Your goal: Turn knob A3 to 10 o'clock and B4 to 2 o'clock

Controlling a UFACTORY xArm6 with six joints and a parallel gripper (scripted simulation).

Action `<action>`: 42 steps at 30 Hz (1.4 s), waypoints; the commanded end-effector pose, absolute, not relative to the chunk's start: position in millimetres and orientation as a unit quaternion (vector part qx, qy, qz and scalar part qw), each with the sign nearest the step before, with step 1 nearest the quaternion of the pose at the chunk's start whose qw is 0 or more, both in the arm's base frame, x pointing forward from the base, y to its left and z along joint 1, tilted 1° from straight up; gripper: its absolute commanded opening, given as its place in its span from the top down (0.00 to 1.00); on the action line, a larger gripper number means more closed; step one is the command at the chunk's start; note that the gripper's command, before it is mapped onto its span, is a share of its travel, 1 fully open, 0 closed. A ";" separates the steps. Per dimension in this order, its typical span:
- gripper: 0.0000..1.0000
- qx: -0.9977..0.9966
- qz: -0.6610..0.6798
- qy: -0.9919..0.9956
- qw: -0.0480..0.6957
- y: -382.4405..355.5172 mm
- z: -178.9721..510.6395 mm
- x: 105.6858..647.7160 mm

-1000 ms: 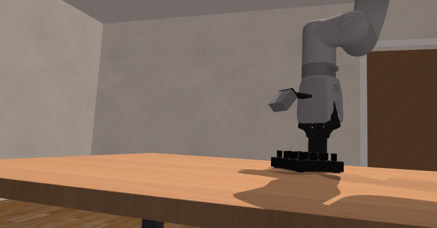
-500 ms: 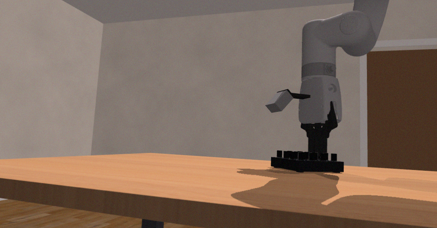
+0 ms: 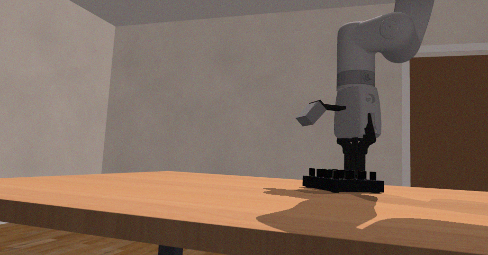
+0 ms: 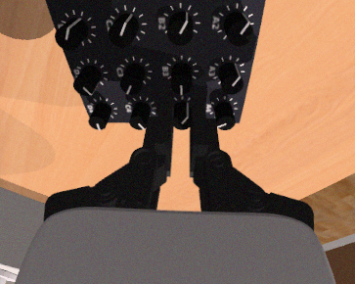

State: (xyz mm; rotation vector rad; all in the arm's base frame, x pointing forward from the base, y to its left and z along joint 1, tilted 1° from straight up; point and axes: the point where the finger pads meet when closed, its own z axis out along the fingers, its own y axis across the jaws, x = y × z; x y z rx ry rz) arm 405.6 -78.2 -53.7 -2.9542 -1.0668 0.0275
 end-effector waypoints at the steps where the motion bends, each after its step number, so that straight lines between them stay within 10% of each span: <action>1: 0.92 -0.941 0.007 -0.339 -0.001 -78.5 -52.6 407.1; 42: 0.81 -0.941 0.007 -0.339 -0.001 -78.4 -40.3 407.4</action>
